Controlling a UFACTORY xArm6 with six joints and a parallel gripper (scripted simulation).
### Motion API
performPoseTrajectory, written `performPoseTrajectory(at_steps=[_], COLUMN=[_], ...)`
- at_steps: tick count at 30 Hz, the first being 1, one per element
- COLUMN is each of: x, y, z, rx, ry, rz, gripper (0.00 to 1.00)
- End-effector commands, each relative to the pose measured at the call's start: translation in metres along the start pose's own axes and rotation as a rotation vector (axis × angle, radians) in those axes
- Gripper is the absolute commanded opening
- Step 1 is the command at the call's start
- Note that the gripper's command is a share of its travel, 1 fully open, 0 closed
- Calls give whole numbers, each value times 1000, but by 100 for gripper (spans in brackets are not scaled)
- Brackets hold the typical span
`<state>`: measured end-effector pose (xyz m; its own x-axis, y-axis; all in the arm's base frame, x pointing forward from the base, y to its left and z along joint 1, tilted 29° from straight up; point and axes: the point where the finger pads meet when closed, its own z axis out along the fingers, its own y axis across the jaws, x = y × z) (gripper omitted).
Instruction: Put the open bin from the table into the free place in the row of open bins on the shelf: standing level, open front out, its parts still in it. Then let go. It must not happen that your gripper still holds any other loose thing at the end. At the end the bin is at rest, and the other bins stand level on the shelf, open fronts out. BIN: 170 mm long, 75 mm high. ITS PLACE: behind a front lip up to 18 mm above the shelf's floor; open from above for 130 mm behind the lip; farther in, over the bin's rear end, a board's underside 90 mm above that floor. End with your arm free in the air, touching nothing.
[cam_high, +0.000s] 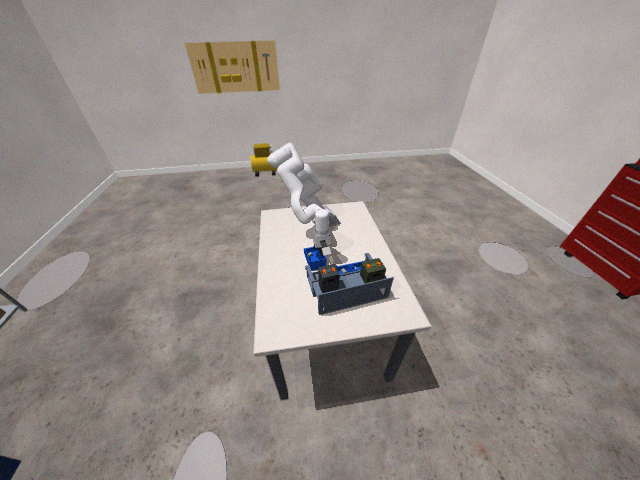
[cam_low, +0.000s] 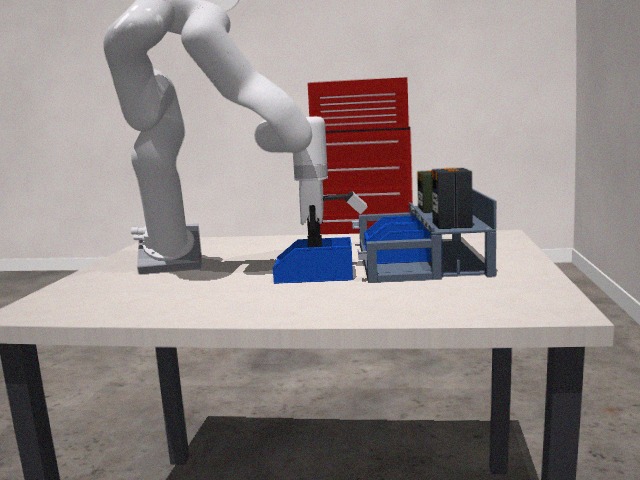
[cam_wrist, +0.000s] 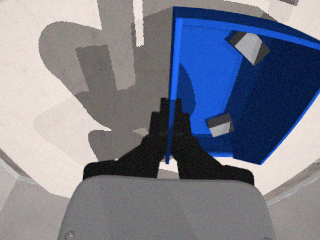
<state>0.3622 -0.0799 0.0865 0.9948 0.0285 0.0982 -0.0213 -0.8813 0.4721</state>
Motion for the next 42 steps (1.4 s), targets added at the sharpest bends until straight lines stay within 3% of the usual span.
performPoseTrajectory(at_steps=[1,6,7,42], x=[-1,-1,1,1], y=[0,0,0,0], z=[1,1,0,0], rx=[-1,-1,0,0], ry=[0,0,4,4], rz=[0,0,1,1], gripper=[0,0,28,28])
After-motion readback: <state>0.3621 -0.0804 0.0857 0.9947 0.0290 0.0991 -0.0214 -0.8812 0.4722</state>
